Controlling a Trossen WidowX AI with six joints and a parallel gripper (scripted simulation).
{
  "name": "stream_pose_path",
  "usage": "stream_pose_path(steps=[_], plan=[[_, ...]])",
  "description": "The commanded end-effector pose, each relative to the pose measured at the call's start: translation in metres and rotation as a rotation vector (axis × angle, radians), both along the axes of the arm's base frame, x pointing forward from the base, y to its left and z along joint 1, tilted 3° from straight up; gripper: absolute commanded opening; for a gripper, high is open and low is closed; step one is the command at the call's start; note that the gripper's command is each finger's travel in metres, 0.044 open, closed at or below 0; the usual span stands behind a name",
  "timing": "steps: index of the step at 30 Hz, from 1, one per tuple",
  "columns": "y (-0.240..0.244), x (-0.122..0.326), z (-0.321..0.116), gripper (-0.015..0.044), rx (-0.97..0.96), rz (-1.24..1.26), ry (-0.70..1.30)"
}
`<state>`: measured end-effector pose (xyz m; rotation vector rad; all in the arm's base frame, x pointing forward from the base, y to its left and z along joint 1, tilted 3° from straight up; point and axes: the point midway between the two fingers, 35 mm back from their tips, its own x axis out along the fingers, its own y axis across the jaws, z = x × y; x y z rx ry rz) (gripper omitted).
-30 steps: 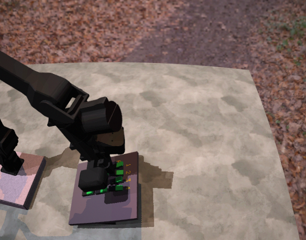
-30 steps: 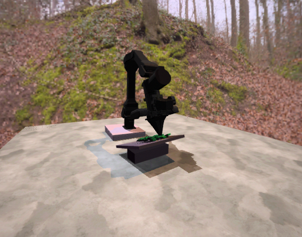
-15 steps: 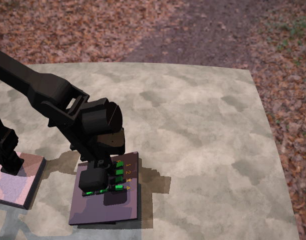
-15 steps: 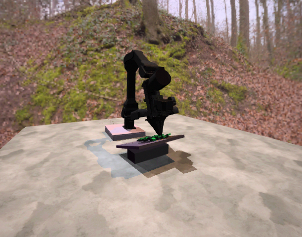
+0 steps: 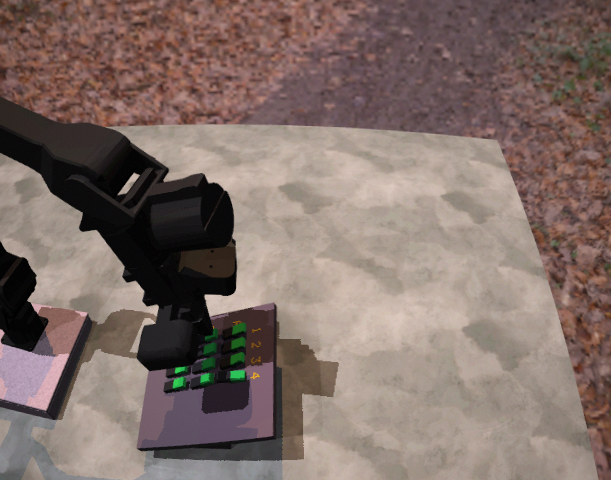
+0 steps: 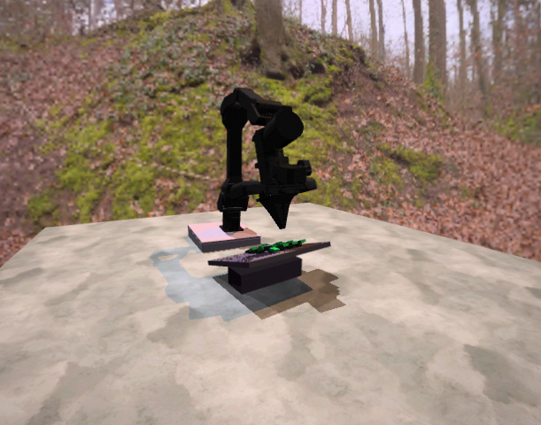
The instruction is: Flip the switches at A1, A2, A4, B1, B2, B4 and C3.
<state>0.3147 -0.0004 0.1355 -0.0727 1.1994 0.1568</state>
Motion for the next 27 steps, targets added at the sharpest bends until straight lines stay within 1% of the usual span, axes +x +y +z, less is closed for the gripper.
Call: stream_pose_path(steps=[1, 5, 9, 11, 14, 18, 24, 27], plan=[[-0.002, -0.007, 0.03, 0.0, -0.003, 0.004, -0.018], [-0.004, -0.007, 0.03, 0.0, -0.003, 0.004, -0.018], [-0.039, 0.0, 0.03, 0.0, -0.007, 0.004, -0.018], [-0.047, 0.0, 0.03, 0.0, -0.007, 0.004, -0.019], [-0.046, 0.001, 0.028, 0.0, -0.007, 0.004, -0.02], [-0.044, 0.012, -0.001, 0.0, -0.003, 0.004, -0.043], [-0.044, 0.012, -0.003, 0.0, -0.003, 0.004, -0.045], [-0.043, 0.016, -0.011, 0.0, -0.003, 0.004, -0.045]])
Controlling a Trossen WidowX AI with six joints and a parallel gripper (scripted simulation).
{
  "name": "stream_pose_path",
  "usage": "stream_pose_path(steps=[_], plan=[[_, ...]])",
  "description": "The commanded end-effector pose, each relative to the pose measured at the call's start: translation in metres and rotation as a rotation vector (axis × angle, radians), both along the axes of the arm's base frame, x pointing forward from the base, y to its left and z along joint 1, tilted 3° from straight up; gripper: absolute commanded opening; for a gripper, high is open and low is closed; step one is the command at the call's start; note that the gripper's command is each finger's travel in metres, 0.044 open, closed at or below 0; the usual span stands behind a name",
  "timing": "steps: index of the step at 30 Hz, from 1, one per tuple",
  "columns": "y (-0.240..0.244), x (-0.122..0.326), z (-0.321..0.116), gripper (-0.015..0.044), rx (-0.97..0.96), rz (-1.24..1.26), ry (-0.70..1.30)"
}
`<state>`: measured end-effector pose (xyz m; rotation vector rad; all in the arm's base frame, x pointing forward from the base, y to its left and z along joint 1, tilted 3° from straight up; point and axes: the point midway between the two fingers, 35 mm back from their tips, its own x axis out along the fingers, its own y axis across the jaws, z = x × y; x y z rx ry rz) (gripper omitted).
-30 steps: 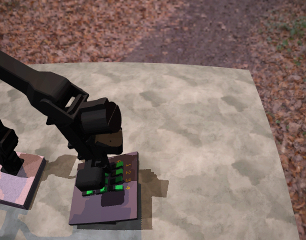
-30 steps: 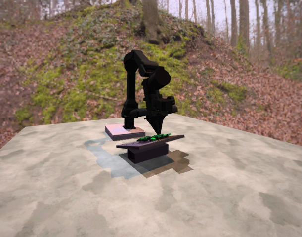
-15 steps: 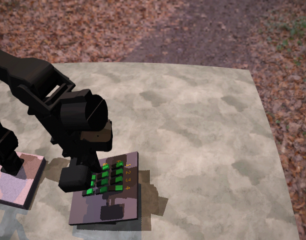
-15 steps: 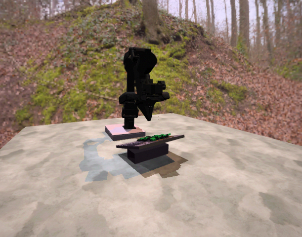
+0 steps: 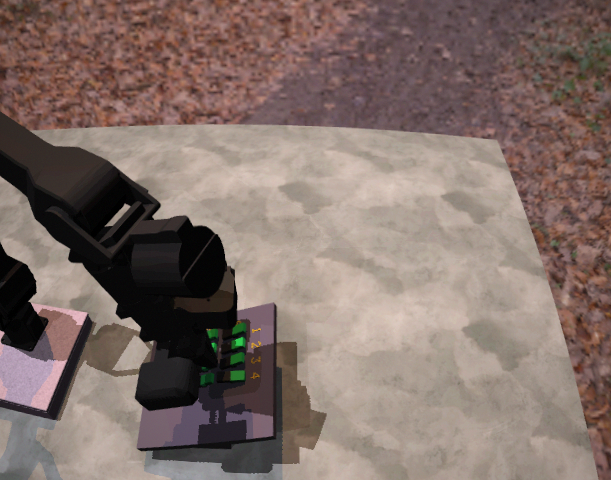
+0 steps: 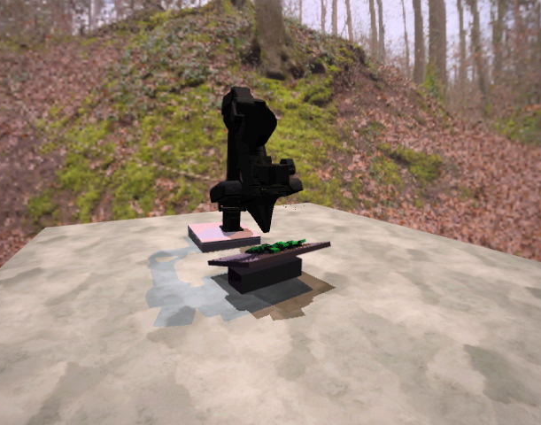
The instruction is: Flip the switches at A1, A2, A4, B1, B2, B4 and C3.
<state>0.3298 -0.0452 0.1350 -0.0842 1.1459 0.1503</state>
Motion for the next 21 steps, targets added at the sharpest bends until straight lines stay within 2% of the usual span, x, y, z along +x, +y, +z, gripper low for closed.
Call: stream_pose_path(steps=[1, 21], plan=[[0.002, 0.001, -0.012, 0.0, 0.005, 0.002, 0.009], [0.003, 0.006, -0.025, 0.0, 0.005, 0.002, 0.009]])
